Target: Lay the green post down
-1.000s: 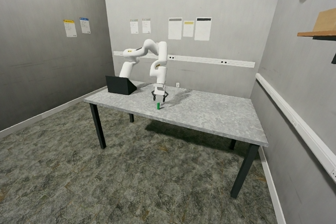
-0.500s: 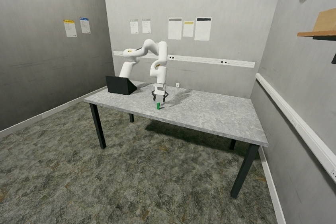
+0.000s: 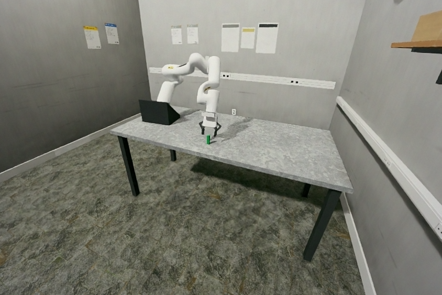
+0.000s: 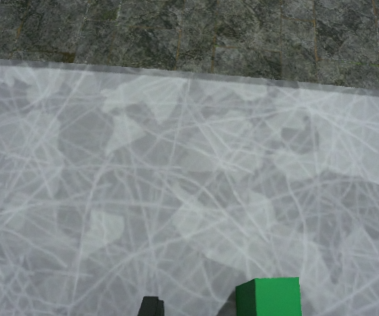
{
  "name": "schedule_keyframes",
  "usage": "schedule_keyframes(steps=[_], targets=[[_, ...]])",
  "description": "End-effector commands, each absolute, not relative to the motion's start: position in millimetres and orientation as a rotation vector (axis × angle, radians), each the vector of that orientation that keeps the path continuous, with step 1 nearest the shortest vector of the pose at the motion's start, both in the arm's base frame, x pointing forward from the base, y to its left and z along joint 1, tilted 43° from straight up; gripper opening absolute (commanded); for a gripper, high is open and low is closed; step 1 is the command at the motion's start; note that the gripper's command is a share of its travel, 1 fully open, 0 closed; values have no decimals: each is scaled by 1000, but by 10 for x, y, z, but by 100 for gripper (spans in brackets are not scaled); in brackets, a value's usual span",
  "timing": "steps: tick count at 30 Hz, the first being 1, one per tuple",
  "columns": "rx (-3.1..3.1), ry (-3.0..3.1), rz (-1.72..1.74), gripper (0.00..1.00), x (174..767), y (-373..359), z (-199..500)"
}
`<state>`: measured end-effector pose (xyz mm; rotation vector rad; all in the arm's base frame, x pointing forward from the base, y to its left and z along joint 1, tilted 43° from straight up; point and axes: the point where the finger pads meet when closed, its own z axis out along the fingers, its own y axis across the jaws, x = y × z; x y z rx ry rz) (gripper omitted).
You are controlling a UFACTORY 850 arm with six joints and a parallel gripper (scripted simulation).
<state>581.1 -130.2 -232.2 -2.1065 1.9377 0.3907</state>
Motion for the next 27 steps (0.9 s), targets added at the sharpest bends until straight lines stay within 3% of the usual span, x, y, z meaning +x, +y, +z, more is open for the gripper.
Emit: schedule_keyframes(steps=[1,8,9,27], targets=[[-2106,1938,387,100,5824,-1308,-2326],[-2106,1938,387,100,5824,-1308,-2326],[-2106,1938,387,15,5824,-1308,-2326],[-2106,1938,387,15,5824,-1308,-2326]])
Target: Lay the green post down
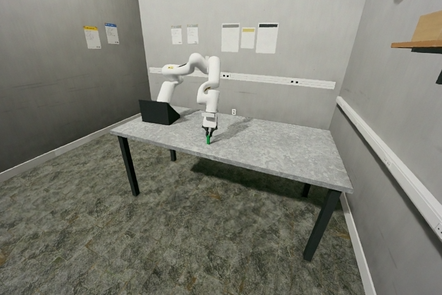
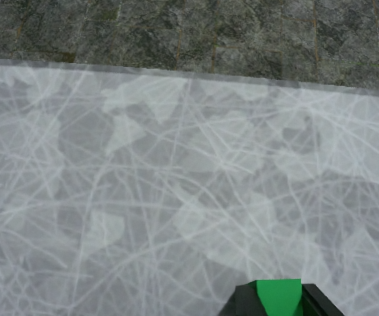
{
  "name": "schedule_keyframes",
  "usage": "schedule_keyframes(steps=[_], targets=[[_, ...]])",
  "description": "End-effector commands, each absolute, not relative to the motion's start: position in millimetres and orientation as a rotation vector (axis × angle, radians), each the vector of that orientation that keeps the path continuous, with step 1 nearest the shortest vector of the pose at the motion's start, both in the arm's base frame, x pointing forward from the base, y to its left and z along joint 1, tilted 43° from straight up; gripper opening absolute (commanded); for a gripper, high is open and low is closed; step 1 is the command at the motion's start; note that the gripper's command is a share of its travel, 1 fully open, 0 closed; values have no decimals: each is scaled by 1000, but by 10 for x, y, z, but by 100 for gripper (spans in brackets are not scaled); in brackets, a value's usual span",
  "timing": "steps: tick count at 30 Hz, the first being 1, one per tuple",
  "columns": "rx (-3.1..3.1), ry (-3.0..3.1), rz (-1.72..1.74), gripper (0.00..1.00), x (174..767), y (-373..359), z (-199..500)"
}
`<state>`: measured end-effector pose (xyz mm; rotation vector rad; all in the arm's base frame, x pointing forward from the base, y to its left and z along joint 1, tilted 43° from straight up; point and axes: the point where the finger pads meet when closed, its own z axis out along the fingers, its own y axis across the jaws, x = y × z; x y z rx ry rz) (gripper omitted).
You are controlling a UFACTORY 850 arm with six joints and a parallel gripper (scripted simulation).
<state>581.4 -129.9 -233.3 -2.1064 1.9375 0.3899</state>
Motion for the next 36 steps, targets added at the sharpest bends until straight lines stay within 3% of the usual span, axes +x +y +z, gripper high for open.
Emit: schedule_keyframes(steps=[1,36], targets=[[-2106,1938,387,15,5824,-1308,-2326],[-2106,1938,387,15,5835,-1451,-2170]])
